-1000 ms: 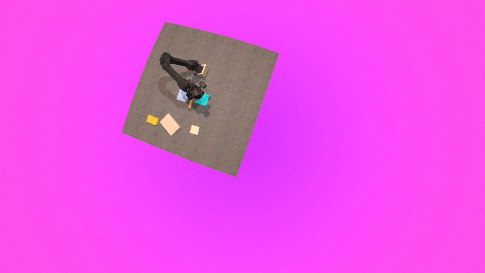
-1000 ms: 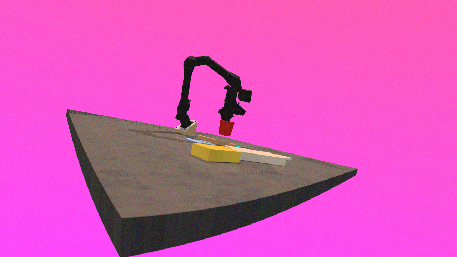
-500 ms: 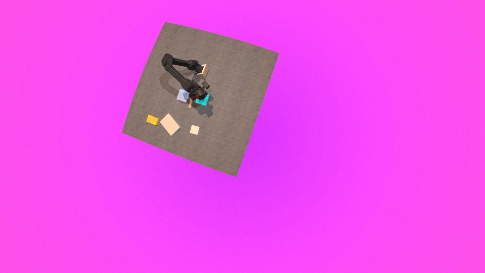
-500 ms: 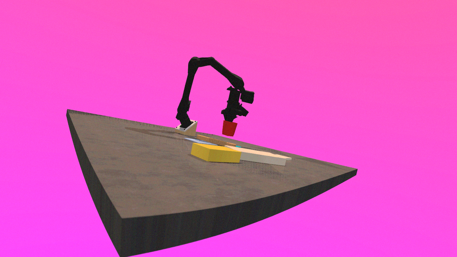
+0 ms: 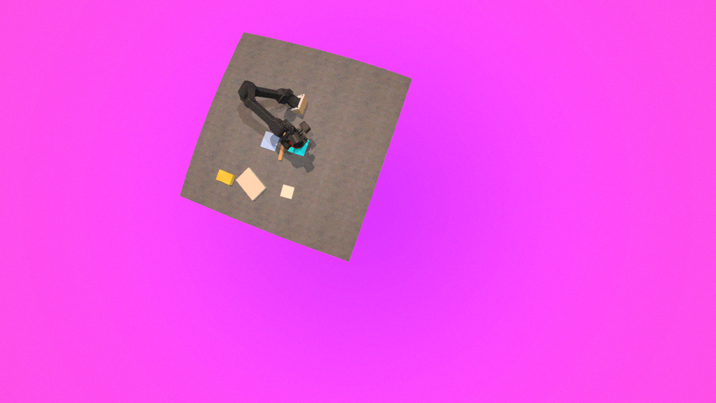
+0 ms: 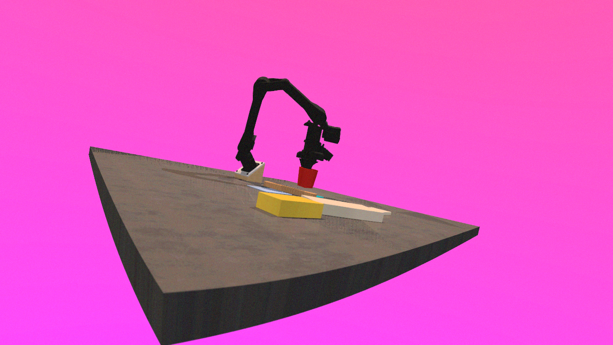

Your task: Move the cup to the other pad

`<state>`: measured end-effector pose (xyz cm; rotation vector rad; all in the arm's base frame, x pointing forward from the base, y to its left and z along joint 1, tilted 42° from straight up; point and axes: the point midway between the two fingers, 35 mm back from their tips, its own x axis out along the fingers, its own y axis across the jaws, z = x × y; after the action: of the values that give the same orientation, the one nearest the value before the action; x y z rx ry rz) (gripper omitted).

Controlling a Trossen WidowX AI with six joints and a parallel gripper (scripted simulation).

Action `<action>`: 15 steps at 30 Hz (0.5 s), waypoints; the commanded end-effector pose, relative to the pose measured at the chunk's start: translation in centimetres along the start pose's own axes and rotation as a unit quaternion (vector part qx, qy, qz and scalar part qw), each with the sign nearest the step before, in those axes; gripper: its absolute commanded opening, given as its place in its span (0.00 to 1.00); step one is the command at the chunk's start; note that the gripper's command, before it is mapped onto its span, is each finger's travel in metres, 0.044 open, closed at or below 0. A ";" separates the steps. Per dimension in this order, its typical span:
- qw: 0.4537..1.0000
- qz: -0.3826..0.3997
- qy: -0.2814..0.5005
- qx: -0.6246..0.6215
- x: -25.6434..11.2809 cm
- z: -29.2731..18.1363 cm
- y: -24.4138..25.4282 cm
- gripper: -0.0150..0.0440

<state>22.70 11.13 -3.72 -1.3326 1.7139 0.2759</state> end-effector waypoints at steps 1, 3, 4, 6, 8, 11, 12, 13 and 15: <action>1.000 -0.003 0.000 -0.002 0.5 0.0 0.0 0.25; 1.000 -0.003 0.000 -0.002 0.8 0.0 0.0 0.25; 1.000 -0.003 0.000 -0.002 0.9 0.0 0.0 0.25; 1.000 -0.003 0.001 -0.002 1.2 0.0 0.0 0.25; 1.000 -0.003 0.001 -0.002 1.5 0.0 0.0 0.25; 1.000 -0.003 0.001 -0.002 1.9 0.0 0.0 0.25; 1.000 -0.003 0.001 -0.002 2.1 0.0 0.0 0.25; 1.000 -0.003 0.001 -0.002 2.2 0.0 0.0 0.25; 1.000 0.000 0.001 0.000 2.0 0.0 0.0 0.25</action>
<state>22.64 9.76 -5.30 -1.3331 1.7158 0.2746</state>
